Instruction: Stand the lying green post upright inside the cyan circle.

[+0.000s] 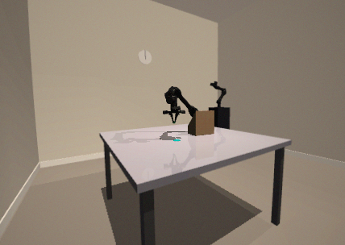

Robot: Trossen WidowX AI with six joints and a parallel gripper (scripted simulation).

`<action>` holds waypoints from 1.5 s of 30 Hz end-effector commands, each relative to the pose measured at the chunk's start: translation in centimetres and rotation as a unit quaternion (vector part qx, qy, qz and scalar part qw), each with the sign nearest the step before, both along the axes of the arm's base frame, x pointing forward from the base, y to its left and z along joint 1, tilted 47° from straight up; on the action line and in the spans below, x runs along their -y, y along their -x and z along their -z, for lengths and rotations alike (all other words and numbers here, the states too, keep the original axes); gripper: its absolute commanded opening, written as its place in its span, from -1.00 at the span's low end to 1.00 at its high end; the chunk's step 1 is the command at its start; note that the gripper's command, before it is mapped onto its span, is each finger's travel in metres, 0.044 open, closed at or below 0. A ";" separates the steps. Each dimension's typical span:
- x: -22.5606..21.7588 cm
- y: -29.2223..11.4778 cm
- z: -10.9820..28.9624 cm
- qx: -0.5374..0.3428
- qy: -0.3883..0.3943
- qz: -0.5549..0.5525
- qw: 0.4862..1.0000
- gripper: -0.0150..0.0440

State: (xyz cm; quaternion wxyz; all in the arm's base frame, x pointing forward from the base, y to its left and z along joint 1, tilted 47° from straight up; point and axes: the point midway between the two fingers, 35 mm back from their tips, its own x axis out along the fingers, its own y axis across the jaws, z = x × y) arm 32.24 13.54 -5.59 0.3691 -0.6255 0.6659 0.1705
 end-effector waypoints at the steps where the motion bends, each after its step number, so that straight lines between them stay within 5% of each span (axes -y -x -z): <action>1: -1.0 0.1 1.0 -0.001 0.000 -0.002 1.000 -0.42; 45: -1.0 1.1 5.1 -0.041 -0.117 0.033 0.992 -0.42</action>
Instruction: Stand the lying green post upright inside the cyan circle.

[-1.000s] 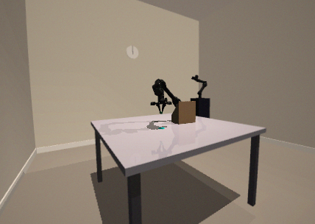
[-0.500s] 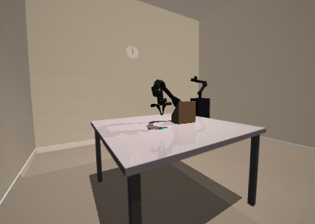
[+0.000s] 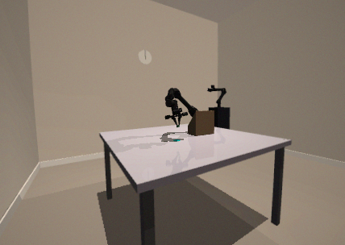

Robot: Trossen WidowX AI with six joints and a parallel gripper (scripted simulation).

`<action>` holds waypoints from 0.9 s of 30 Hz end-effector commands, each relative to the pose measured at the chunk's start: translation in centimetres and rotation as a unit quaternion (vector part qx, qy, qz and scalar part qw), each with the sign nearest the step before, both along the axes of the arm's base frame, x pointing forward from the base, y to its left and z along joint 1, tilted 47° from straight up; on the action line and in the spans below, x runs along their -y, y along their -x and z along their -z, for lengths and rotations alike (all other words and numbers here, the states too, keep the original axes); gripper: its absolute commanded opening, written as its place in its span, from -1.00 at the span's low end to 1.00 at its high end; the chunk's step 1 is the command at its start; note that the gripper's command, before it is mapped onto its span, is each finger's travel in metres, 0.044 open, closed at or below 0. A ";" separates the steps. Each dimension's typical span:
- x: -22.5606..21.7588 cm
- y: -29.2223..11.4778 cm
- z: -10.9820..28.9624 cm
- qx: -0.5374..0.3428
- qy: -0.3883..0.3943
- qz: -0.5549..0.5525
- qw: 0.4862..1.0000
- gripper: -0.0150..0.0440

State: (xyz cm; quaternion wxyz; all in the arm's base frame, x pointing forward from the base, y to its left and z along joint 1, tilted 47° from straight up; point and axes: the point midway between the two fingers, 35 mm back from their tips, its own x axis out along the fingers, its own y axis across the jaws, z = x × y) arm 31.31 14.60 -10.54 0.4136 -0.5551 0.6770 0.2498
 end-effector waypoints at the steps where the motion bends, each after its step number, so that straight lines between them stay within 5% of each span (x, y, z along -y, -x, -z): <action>1: 0.1 0.1 0.2 -0.005 -0.016 0.002 1.000 -0.42; 27: 0.6 0.3 1.3 -0.016 -0.112 0.017 0.993 -0.42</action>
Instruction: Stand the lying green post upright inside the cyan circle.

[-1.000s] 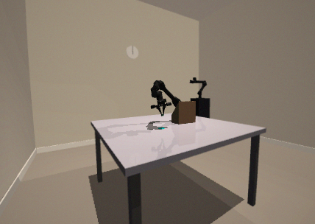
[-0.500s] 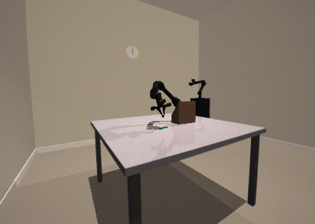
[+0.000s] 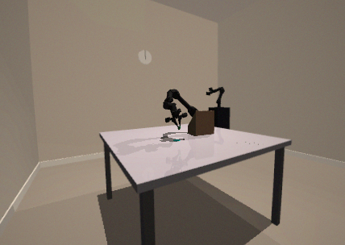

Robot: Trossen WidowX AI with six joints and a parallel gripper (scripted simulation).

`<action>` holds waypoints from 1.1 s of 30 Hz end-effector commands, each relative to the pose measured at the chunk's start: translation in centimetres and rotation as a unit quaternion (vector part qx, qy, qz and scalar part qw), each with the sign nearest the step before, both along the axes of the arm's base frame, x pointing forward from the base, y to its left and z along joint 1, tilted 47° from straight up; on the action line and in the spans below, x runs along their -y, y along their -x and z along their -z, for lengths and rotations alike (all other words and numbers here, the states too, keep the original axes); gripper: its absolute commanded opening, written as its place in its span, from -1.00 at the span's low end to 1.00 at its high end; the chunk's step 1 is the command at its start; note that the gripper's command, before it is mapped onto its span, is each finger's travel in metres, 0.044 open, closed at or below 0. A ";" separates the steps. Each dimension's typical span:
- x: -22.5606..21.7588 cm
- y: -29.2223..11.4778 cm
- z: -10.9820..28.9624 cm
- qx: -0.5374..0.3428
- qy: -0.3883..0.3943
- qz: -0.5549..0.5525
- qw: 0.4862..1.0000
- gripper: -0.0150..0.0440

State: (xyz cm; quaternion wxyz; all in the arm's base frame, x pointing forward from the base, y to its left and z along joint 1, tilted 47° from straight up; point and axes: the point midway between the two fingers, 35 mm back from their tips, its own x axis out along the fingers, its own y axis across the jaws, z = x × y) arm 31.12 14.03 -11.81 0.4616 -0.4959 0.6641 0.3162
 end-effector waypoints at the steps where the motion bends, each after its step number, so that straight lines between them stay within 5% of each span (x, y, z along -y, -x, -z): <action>1: 0.1 0.1 0.1 -0.002 -0.016 0.000 1.000 -0.42; 33: 0.4 0.1 0.7 0.005 -0.137 0.001 0.991 -0.42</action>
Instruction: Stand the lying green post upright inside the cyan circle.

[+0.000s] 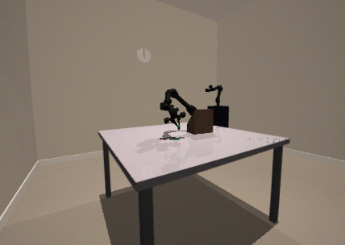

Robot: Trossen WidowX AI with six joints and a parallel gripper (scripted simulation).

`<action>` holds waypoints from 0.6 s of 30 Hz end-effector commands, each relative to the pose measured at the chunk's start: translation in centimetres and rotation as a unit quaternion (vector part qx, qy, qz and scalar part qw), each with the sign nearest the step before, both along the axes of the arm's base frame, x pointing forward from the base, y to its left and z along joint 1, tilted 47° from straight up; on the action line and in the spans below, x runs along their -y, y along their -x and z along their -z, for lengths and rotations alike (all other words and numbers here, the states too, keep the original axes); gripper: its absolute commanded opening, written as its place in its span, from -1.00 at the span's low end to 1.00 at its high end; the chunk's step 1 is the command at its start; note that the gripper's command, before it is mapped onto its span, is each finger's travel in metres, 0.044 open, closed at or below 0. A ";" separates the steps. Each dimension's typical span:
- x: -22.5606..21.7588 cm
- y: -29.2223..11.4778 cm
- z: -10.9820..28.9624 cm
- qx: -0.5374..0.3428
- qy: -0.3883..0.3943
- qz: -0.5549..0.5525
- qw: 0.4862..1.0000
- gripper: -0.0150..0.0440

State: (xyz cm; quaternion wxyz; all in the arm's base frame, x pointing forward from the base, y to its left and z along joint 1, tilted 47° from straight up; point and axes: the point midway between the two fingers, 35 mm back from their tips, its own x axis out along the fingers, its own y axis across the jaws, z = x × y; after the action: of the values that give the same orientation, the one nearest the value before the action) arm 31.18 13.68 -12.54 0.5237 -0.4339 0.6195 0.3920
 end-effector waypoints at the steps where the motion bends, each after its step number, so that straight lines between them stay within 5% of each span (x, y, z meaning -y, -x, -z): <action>1: 0.0 0.1 0.0 0.001 -0.017 -0.003 1.000 -0.42; 18: 0.1 0.0 -0.1 0.015 -0.079 -0.008 0.997 -0.42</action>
State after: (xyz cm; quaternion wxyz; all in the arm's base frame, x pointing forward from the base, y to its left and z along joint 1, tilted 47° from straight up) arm 31.29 13.55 -12.52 0.5578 -0.4063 0.5826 0.4293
